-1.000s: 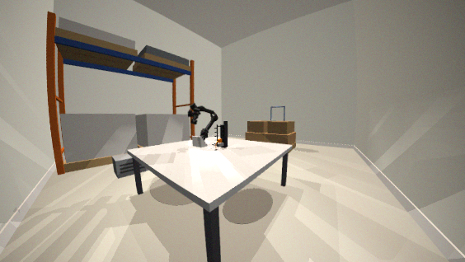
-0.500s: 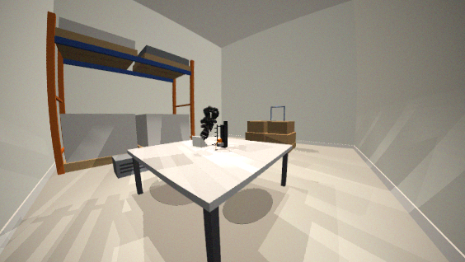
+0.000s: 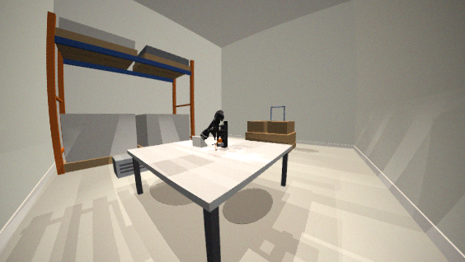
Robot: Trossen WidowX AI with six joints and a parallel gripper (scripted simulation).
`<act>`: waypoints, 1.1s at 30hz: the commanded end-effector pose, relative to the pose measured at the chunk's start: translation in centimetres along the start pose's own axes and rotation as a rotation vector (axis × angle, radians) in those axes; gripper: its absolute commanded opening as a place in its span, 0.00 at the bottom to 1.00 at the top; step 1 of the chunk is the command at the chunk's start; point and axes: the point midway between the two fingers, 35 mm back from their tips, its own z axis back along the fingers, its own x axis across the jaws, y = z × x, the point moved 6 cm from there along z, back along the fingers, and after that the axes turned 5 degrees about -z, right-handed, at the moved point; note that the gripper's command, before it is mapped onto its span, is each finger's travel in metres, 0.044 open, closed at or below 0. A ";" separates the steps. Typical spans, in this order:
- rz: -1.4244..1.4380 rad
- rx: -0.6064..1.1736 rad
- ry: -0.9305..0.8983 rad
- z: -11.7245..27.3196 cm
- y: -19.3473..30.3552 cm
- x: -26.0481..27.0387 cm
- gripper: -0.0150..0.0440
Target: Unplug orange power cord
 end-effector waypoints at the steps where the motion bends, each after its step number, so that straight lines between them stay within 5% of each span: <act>1: 0.007 0.000 -0.003 0.1 0.4 0.2 0.53; 33: 0.007 0.002 -0.003 -0.7 4.0 0.0 0.53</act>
